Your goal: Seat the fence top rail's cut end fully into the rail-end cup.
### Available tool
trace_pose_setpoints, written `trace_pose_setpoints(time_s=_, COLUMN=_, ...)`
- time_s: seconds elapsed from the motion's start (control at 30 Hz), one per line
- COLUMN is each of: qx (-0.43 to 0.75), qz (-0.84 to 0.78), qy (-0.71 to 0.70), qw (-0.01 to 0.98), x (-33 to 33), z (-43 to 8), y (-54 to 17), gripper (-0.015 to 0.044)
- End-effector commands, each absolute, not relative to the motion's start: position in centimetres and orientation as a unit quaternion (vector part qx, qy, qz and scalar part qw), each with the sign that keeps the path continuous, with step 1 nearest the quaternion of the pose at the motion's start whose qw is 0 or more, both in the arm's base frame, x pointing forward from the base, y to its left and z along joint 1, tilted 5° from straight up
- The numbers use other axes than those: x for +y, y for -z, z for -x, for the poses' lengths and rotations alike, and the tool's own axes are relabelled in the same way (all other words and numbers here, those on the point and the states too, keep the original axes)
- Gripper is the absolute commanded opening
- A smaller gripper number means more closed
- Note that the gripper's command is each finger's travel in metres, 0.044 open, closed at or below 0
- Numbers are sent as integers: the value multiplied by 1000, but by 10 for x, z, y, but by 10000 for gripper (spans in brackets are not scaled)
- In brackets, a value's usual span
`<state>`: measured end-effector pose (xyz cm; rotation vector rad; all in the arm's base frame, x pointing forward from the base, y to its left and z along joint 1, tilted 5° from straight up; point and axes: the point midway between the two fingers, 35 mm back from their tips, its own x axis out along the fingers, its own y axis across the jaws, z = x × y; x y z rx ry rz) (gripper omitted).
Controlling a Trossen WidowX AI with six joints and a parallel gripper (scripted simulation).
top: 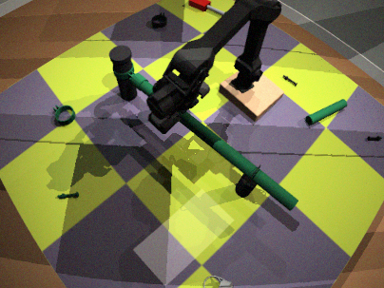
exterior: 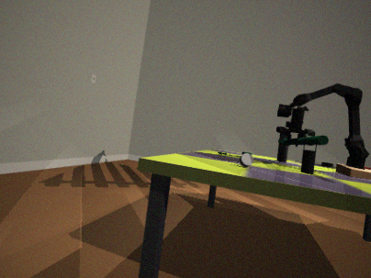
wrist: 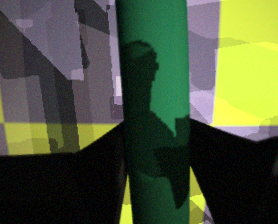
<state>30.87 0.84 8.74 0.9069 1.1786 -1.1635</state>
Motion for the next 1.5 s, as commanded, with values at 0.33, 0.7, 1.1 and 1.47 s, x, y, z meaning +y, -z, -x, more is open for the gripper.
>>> trace_pose_setpoints(time_s=0.33, qx=502, qz=-386, qy=502, qw=589, x=2, z=-310, y=-90, gripper=0)
trace_pose_setpoints(time_s=0.7, qx=503, qz=-387, qy=501, qw=588, x=3, z=-310, y=-89, gripper=0)
trace_pose_setpoints(time_s=1.1, qx=507, qz=-390, qy=498, qw=585, x=7, z=-309, y=-88, gripper=0)
trace_pose_setpoints(time_s=1.47, qx=507, qz=-390, qy=498, qw=586, x=-1, z=-311, y=-88, gripper=0)
